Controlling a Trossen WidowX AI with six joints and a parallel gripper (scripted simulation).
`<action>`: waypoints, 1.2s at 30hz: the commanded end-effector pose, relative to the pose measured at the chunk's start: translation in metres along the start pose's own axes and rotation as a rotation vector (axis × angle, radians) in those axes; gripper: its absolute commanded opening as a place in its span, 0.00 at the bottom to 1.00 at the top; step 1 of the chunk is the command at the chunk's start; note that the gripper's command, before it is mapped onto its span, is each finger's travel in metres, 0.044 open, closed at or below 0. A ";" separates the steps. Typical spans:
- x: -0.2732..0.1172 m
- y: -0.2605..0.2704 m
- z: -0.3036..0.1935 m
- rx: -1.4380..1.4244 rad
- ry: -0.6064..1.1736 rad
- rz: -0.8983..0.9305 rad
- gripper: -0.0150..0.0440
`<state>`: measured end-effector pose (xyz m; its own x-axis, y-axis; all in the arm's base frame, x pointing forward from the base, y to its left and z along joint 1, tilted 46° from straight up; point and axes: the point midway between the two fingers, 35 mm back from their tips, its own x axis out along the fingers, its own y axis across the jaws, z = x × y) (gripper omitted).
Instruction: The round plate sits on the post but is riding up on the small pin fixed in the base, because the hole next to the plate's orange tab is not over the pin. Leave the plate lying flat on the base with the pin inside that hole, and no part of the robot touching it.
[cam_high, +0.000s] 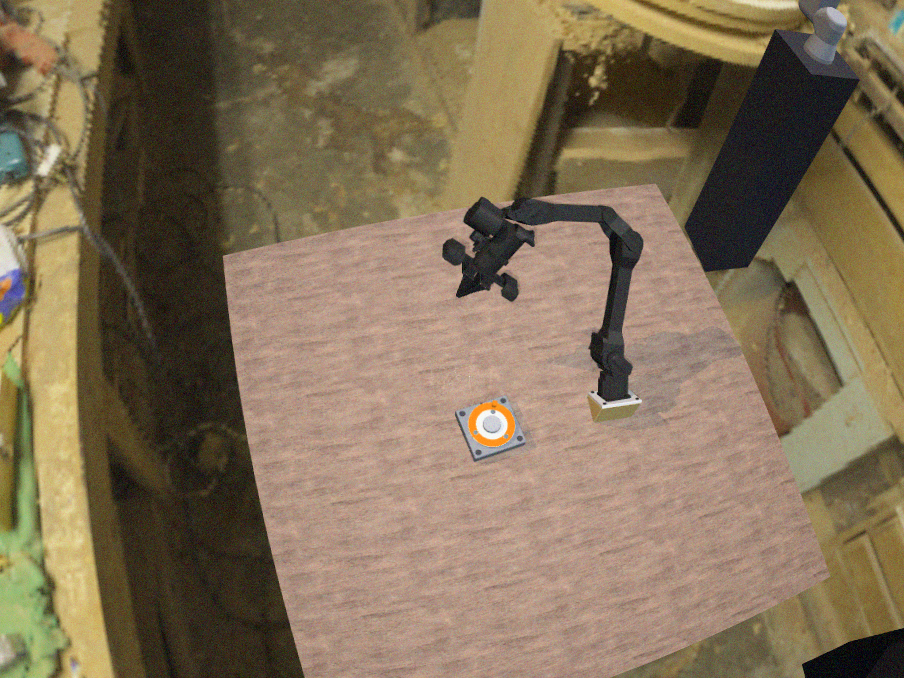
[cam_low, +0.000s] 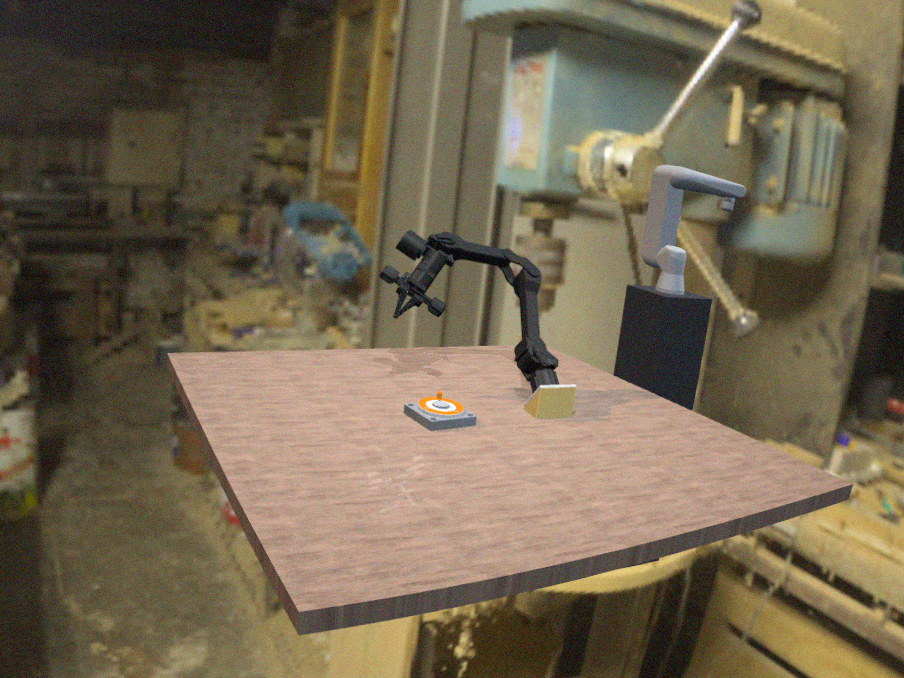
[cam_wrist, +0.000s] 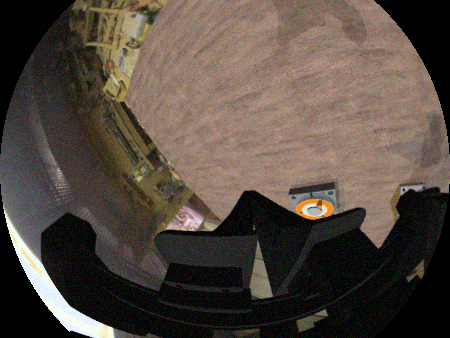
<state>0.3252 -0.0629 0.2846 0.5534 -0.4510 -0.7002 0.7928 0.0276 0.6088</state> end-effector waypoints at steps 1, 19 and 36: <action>0.035 -0.035 -0.053 -0.451 0.041 -0.185 0.25; 0.079 -0.170 -0.146 -1.918 0.253 -0.738 0.25; 0.091 -0.176 -0.141 -1.918 0.254 -0.737 0.25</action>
<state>0.2735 0.0262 0.0695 -0.0308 -0.7013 -0.7122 -0.0475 0.7127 -0.6998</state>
